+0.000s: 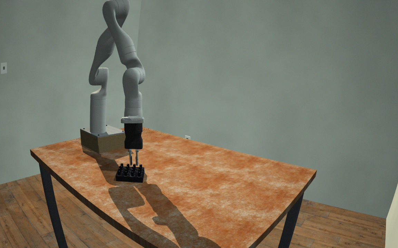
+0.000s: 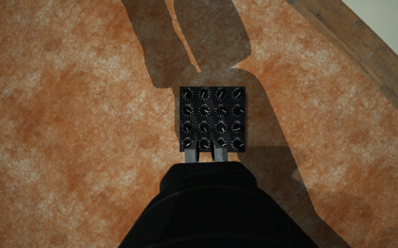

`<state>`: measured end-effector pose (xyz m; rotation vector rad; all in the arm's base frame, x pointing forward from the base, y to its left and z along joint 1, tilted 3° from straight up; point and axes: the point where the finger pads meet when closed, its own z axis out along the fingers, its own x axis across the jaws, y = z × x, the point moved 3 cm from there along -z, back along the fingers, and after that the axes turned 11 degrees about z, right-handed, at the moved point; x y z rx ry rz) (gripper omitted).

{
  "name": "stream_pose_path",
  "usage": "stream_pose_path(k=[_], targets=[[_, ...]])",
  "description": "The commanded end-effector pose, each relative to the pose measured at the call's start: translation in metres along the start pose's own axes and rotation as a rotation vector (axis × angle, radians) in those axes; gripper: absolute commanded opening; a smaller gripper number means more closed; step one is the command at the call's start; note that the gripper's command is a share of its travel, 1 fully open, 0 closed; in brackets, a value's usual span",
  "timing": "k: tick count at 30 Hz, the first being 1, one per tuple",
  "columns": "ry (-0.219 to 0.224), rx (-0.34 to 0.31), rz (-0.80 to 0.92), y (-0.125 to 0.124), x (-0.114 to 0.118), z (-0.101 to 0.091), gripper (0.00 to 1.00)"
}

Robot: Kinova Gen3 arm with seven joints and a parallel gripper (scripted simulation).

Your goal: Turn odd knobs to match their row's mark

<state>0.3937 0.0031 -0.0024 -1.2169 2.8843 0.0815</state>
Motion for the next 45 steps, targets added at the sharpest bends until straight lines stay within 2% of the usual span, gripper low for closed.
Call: stream_pose_path(k=[1, 6, 13, 33, 45], targets=[[-0.007, 0.008, 0.004, -0.004, -0.001, -0.010, 0.46], [-0.007, 0.008, 0.004, -0.004, -0.001, -0.024, 0.46], [-0.007, 0.008, 0.004, -0.003, -0.001, -0.032, 0.46], [-0.006, 0.008, 0.010, -0.003, 0.000, -0.032, 0.46], [0.002, 0.004, 0.099, -0.004, 0.004, -0.031, 0.46]])
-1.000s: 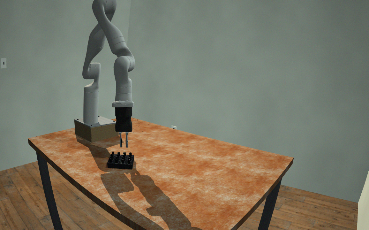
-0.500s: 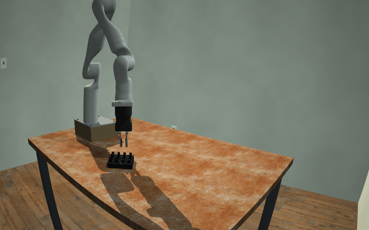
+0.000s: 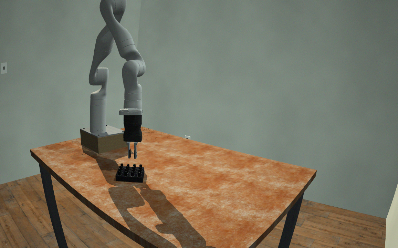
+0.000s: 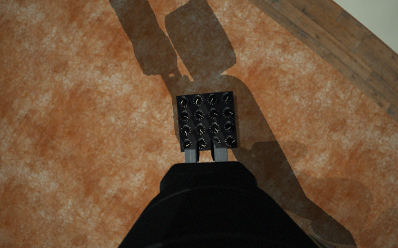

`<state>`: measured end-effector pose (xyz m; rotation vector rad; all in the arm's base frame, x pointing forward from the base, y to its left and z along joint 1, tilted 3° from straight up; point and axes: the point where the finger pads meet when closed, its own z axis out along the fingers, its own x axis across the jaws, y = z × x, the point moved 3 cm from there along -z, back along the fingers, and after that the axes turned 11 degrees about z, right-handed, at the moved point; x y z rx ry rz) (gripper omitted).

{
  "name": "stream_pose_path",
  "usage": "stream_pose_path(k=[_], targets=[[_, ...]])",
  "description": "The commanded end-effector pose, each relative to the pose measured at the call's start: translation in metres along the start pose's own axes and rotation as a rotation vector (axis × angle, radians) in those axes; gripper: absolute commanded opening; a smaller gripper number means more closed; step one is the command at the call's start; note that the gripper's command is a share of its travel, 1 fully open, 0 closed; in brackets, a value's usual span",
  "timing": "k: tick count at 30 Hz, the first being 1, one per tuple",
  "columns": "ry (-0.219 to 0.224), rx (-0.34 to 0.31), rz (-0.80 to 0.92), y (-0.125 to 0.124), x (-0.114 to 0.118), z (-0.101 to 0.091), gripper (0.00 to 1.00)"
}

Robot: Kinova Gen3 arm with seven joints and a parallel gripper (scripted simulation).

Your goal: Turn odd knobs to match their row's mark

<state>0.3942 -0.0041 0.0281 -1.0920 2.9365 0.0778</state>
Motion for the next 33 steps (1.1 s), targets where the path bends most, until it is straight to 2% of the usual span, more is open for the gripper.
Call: stream_pose_path(k=[1, 12, 14, 29, 31, 33], targets=[[0.003, 0.001, 0.030, 0.000, 0.001, 0.000, 0.46], [0.030, -0.004, 0.328, -0.003, 0.013, 0.002, 0.46], [0.030, -0.004, 0.328, -0.003, 0.013, 0.002, 0.46], [0.071, 0.009, 1.017, -0.002, 0.034, 0.001, 0.46], [0.071, 0.009, 1.017, -0.002, 0.034, 0.001, 0.46], [0.074, 0.012, 1.124, -0.001, 0.035, 0.001, 0.46]])
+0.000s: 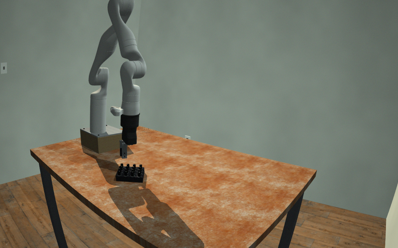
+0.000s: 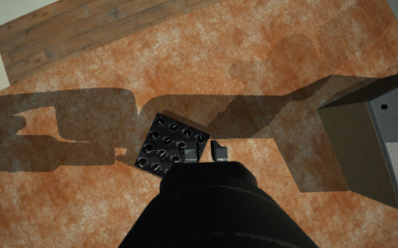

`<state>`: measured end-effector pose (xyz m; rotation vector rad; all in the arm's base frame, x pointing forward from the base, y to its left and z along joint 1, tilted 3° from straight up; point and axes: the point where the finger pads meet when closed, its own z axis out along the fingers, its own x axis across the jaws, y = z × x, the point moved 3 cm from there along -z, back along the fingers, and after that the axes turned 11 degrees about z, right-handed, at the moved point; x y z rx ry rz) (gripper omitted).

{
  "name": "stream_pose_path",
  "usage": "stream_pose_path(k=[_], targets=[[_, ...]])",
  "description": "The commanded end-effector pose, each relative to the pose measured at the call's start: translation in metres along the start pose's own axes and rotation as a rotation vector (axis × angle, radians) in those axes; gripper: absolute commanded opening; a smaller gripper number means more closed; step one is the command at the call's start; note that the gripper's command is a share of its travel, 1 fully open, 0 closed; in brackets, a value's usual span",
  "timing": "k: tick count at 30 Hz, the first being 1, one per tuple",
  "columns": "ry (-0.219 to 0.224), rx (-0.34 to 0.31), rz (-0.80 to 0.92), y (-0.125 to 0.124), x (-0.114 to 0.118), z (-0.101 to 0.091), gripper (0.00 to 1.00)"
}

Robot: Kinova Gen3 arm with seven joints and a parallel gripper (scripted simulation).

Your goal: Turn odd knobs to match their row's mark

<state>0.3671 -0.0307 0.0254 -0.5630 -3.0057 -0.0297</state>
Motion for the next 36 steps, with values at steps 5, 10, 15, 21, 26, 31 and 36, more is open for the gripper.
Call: stream_pose_path(k=[5, 10, 15, 21, 26, 31, 36], targets=[[-0.002, 0.006, 0.314, 0.002, 0.003, -0.003, 0.46], [-0.003, 0.002, 0.585, 0.004, 0.005, -0.005, 0.46], [-0.006, -0.003, 0.742, 0.007, 0.005, -0.007, 0.46], [-0.010, -0.018, 1.033, 0.014, 0.002, -0.011, 0.46], [-0.013, -0.035, 1.243, 0.020, -0.001, -0.015, 0.46], [-0.014, -0.049, 1.385, 0.025, -0.005, -0.018, 0.46], [-0.015, -0.062, 1.501, 0.030, -0.008, -0.020, 0.46]])
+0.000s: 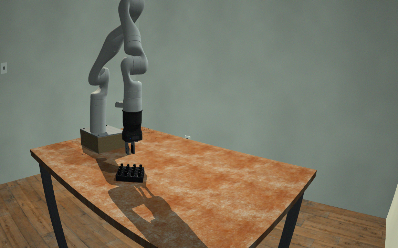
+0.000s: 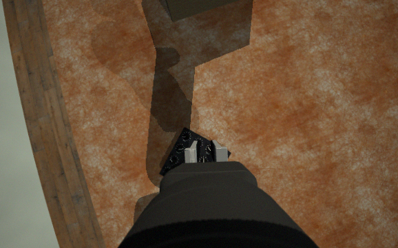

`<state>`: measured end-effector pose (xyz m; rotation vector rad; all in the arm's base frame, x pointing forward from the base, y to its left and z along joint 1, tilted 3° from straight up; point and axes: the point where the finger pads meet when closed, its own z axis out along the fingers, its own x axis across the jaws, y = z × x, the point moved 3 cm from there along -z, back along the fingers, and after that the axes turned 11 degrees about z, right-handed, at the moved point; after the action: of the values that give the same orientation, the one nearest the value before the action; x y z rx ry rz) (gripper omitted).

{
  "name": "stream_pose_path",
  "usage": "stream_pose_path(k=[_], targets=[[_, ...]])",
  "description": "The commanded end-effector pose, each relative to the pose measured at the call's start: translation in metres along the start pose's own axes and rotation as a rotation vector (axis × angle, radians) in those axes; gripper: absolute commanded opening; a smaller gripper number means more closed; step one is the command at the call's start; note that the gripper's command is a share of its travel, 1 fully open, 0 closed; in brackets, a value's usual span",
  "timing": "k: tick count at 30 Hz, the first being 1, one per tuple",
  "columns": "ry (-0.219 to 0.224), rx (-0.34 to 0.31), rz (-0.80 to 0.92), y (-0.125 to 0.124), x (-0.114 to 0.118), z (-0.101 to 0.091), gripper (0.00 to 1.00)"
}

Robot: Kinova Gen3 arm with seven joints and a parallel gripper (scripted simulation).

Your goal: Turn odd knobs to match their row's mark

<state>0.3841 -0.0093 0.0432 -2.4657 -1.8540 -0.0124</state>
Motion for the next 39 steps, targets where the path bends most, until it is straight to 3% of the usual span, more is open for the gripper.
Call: stream_pose_path(k=[1, 11, 39], targets=[[0.000, -0.009, 0.045, 0.0028, 0.0044, -0.0021, 0.46], [0.010, -0.023, 0.204, 0.0093, 0.0105, -0.0056, 0.46], [0.013, -0.026, 0.236, 0.0108, 0.0118, -0.0064, 0.46]])
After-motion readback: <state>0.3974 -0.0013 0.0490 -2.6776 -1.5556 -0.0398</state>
